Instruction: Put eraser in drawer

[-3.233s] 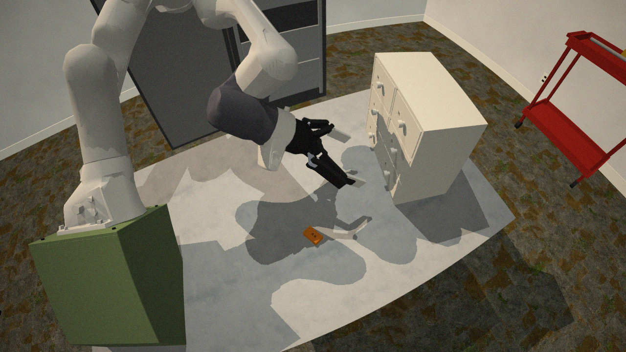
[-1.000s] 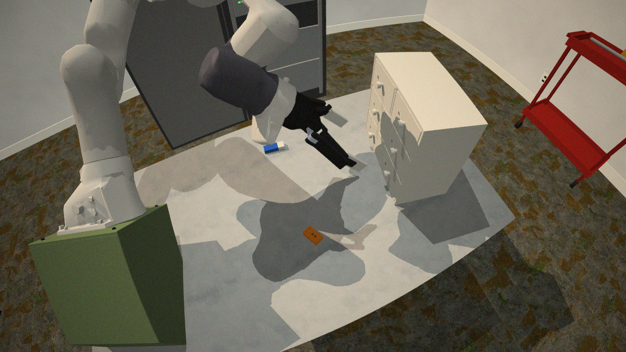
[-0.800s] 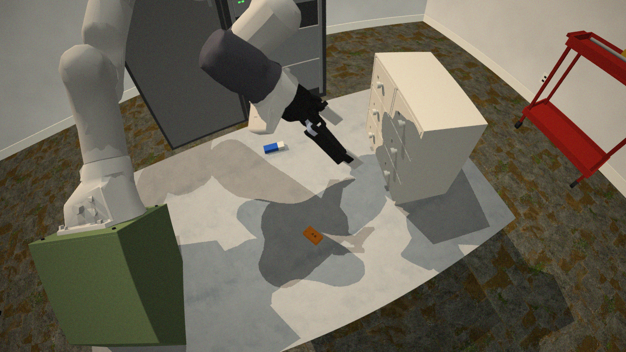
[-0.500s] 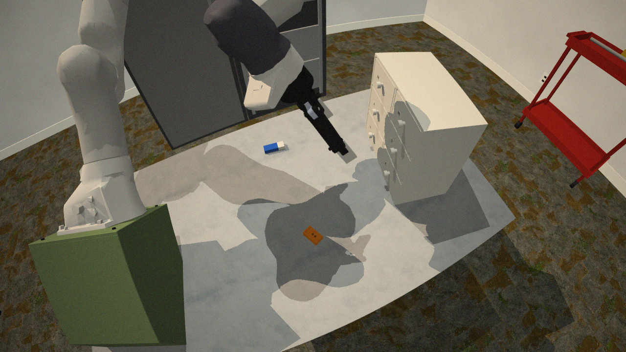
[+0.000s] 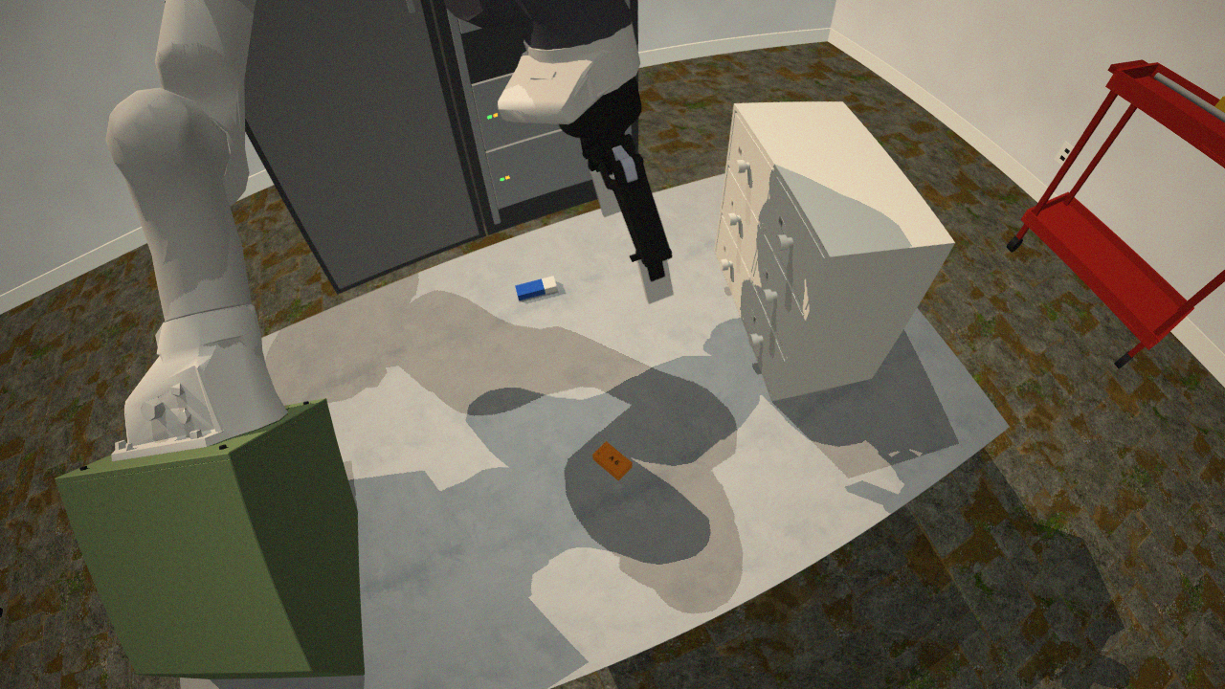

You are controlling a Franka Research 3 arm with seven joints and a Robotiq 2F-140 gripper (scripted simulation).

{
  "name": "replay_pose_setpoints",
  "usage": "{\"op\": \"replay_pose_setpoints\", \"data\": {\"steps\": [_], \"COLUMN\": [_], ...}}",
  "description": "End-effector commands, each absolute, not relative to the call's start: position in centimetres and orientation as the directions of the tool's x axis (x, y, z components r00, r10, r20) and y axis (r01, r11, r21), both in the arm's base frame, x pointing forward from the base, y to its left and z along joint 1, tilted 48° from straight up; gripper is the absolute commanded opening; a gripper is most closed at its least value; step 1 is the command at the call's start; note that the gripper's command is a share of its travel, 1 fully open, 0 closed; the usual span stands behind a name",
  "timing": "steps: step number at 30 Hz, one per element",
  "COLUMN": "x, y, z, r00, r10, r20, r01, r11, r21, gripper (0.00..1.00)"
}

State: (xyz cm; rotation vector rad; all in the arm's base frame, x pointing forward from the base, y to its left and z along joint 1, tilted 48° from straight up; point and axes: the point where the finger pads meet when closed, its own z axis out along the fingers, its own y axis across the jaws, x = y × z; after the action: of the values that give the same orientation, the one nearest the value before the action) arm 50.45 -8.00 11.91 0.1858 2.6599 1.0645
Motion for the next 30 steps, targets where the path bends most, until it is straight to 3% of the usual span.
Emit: {"op": "replay_pose_setpoints", "data": {"steps": [1, 30], "x": [48.58, 48.31], "y": [-6.5, -6.63], "z": [12.44, 12.59], "r00": [-0.977, -0.979], "r10": [0.215, 0.201], "r20": [-0.001, 0.013], "r01": [0.143, 0.143], "r11": [0.65, 0.65], "r21": [0.747, 0.746], "gripper": [1.0, 1.0]}}
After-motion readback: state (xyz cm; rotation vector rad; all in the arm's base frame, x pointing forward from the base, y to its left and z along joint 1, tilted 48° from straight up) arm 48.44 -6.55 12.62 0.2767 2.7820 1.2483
